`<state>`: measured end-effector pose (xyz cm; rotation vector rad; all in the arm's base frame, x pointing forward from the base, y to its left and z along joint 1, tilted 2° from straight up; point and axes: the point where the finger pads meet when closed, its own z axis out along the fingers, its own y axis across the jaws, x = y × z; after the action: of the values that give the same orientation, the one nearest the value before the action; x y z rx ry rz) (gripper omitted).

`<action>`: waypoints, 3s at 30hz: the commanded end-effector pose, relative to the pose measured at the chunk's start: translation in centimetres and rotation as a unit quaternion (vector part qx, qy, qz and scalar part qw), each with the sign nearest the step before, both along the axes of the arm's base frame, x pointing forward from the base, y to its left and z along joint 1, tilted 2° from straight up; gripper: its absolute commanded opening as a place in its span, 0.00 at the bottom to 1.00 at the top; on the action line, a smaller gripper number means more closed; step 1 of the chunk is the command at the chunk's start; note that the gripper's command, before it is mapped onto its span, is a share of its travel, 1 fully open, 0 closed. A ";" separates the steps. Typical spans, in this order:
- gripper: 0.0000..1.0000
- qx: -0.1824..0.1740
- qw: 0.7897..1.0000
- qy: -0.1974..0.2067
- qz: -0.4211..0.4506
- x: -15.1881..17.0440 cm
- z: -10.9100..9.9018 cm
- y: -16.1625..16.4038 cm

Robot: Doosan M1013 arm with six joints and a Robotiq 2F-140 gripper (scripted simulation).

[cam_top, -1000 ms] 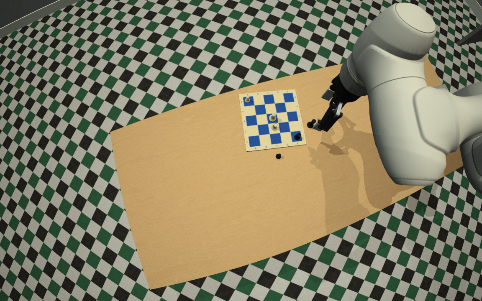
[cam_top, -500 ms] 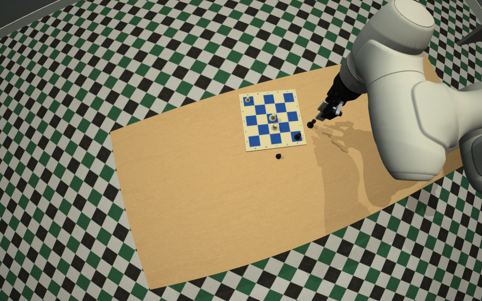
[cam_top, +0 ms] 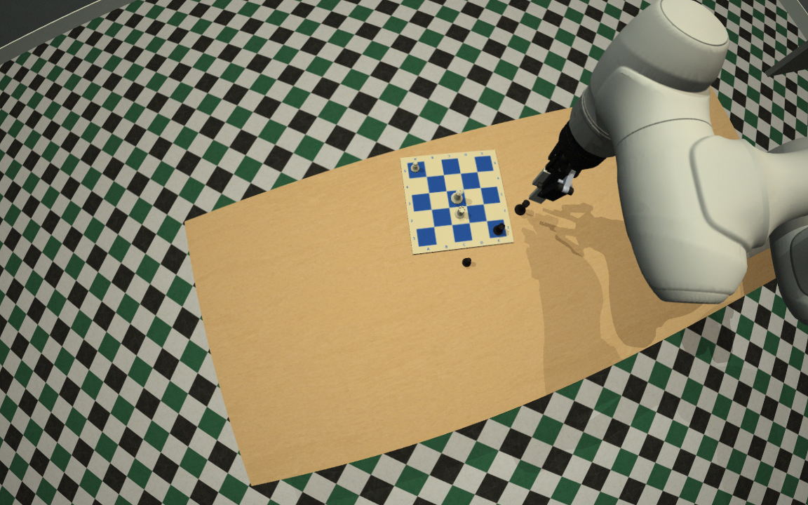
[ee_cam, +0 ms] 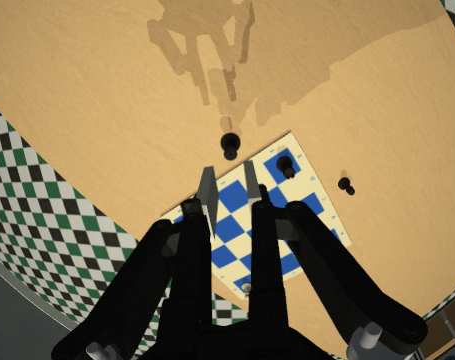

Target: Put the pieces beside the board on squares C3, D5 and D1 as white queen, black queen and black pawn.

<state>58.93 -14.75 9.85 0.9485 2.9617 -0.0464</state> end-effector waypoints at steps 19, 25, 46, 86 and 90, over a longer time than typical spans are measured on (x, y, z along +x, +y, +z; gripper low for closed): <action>0.25 0.000 1.000 0.000 0.000 0.0 -0.9 0.0; 0.25 0.000 1.000 0.000 0.000 0.0 -1.7 -0.1; 0.25 0.000 1.000 0.000 0.000 0.1 -4.3 -0.2; 0.25 0.000 1.000 0.000 0.000 0.1 -5.2 -0.2; 0.25 0.000 1.000 0.000 0.000 0.1 -5.2 -0.2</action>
<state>59.02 -14.97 4.66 0.9482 2.9619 -0.0461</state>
